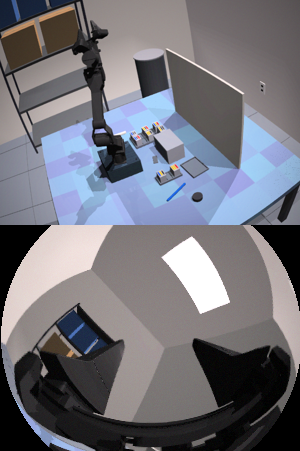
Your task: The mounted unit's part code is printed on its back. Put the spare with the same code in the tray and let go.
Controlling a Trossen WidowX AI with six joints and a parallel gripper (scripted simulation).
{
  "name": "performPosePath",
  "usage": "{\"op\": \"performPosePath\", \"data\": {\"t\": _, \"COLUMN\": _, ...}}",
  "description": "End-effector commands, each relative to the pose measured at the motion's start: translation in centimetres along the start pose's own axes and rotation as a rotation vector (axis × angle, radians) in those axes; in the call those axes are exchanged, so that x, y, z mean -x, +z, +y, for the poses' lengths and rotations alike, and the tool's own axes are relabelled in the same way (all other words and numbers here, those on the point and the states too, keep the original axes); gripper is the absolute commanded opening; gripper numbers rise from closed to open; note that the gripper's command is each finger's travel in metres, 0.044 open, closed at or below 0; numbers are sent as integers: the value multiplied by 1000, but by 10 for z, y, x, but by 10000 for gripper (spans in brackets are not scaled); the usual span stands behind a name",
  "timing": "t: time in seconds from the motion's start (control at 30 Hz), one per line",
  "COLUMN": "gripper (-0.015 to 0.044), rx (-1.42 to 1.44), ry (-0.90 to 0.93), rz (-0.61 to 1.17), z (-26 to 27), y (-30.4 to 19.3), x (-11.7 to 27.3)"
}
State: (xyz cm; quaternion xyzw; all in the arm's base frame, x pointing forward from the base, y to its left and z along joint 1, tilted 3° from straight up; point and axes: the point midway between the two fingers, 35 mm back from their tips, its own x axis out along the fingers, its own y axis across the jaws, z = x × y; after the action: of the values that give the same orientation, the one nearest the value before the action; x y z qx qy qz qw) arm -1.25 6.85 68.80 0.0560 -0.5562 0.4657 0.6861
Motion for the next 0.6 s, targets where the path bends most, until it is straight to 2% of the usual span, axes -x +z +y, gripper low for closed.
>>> {"op": "performPosePath", "data": {"t": 0.0, "gripper": 426, "rx": 0, "ry": 0, "rz": 0, "z": 0, "y": 0, "x": 0}}
{"op": "performPosePath", "data": {"t": 0.03, "gripper": 440, "rx": 0, "ry": 0, "rz": 0, "z": 0, "y": 0, "x": 0}}
{"op": "performPosePath", "data": {"t": 0.27, "gripper": 440, "rx": 3, "ry": 6, "rz": 35, "z": 4, "y": -11, "x": -4}}
{"op": "performPosePath", "data": {"t": 0.57, "gripper": 440, "rx": 9, "ry": 25, "rz": 413, "z": 26, "y": -131, "x": -22}}
